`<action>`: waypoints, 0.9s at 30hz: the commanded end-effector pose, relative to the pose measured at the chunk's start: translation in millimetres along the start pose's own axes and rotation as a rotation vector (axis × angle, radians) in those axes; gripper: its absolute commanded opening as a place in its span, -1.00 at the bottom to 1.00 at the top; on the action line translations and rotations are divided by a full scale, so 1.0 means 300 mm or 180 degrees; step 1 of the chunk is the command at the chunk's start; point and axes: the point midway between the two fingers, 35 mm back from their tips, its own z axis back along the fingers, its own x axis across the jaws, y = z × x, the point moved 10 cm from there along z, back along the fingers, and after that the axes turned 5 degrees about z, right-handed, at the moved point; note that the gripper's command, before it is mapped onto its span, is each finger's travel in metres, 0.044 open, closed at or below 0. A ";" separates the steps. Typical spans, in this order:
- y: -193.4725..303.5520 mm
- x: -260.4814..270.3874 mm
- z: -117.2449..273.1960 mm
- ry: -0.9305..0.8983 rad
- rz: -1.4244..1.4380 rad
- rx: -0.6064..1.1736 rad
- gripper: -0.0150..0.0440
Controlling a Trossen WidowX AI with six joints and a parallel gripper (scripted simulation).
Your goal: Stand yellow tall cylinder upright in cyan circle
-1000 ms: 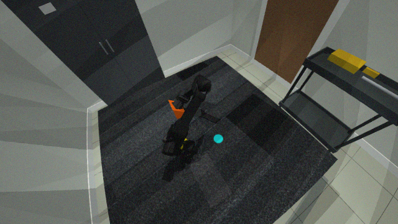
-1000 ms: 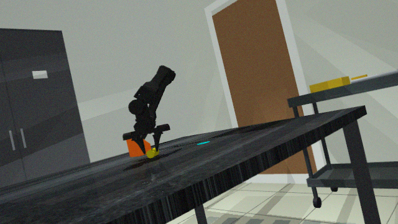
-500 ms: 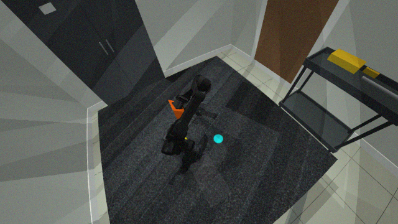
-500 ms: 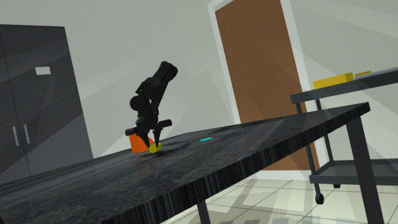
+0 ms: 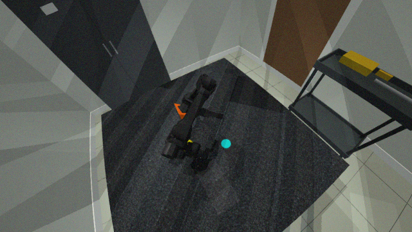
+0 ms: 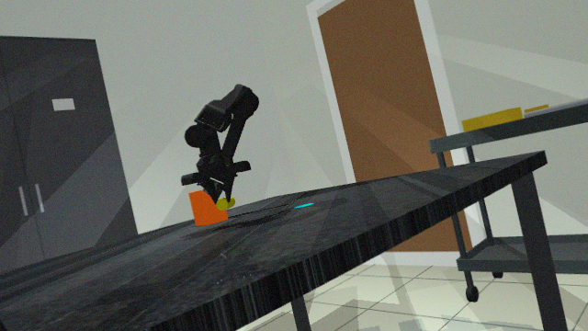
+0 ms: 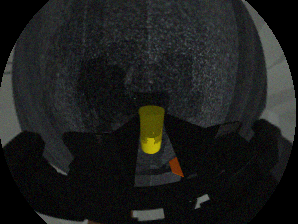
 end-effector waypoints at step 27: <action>0.028 0.071 0.213 0.0030 0.0179 -0.0043 -0.14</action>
